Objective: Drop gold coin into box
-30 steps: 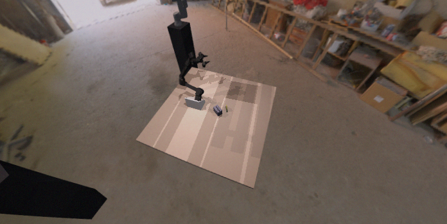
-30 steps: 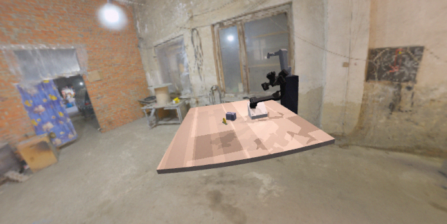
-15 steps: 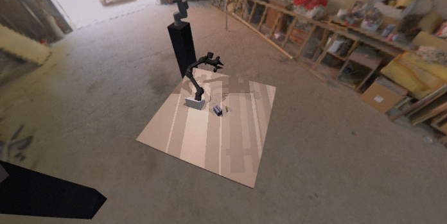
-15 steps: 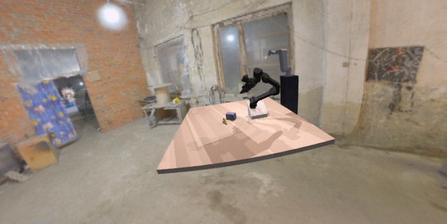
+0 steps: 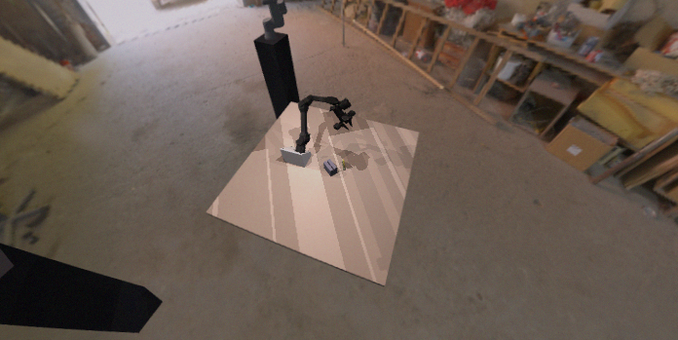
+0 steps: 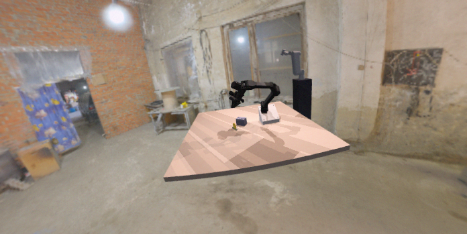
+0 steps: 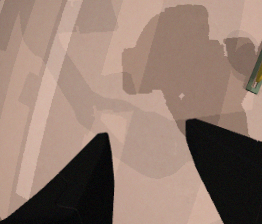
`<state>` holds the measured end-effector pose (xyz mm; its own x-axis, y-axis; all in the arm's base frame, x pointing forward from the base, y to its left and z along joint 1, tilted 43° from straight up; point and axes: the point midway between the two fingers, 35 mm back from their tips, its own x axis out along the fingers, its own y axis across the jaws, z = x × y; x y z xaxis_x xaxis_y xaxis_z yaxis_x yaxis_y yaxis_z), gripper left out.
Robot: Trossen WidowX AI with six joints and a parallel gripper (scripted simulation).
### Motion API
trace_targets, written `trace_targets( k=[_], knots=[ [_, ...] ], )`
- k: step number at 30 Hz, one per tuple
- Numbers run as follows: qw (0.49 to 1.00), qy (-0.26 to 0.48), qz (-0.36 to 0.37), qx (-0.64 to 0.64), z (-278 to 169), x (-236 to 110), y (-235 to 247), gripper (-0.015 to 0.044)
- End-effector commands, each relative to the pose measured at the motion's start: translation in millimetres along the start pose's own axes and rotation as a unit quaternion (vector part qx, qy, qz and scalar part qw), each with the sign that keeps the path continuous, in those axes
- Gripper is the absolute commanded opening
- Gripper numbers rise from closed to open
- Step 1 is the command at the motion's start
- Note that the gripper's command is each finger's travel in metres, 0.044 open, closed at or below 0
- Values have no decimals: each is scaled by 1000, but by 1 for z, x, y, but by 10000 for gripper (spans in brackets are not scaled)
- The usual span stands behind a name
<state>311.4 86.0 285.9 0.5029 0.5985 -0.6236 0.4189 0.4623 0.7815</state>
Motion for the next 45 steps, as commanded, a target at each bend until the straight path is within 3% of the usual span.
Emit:
trace_targets(
  k=[1, 12, 17, 21, 45],
  knots=[
    [994, 55, -66, 62, 22, 43, -38, 161],
    [923, 206, -215, 243, 36, 131, -152, 161],
    [921, 208, -217, 246, 35, 133, -154, 161],
    [921, 209, -217, 246, 18, 157, -166, 161],
    [921, 209, -217, 246, -1, 187, -178, 161]
  ],
)
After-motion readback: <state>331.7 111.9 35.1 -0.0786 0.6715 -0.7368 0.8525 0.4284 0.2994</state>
